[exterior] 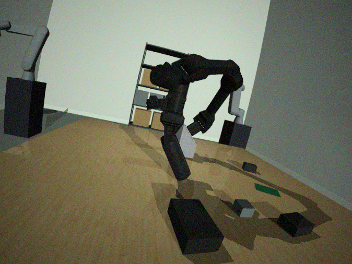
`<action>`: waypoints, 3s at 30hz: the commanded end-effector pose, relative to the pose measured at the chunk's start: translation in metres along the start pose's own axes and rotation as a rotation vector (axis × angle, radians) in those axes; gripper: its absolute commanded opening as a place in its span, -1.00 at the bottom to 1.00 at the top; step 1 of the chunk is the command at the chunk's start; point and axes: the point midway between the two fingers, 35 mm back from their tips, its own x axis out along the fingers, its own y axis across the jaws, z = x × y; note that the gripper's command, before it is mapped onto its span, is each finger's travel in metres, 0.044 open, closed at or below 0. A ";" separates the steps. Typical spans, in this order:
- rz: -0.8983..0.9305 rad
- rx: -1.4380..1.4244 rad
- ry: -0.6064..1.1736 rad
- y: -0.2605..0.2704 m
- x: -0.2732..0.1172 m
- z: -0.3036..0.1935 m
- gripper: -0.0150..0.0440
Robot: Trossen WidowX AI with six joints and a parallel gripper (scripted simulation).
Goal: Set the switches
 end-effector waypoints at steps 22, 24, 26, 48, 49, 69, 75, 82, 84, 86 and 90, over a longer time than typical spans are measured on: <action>-0.022 -0.007 0.006 -0.002 0.019 0.015 0.65; -0.022 -0.007 0.006 -0.002 0.020 0.016 0.65; -0.022 -0.007 0.006 -0.002 0.021 0.017 0.65; -0.021 -0.007 0.005 -0.002 0.034 0.029 0.65; -0.021 -0.007 0.005 -0.002 0.035 0.030 0.65; -0.021 -0.007 0.005 -0.002 0.047 0.039 0.65; -0.021 -0.007 0.005 -0.002 0.052 0.042 0.65; -0.021 -0.007 0.005 -0.002 0.056 0.044 0.65; -0.021 -0.007 0.005 -0.002 0.058 0.045 0.65; -0.021 -0.007 0.005 -0.002 0.059 0.046 0.65; -0.021 -0.007 0.005 -0.002 0.062 0.047 0.65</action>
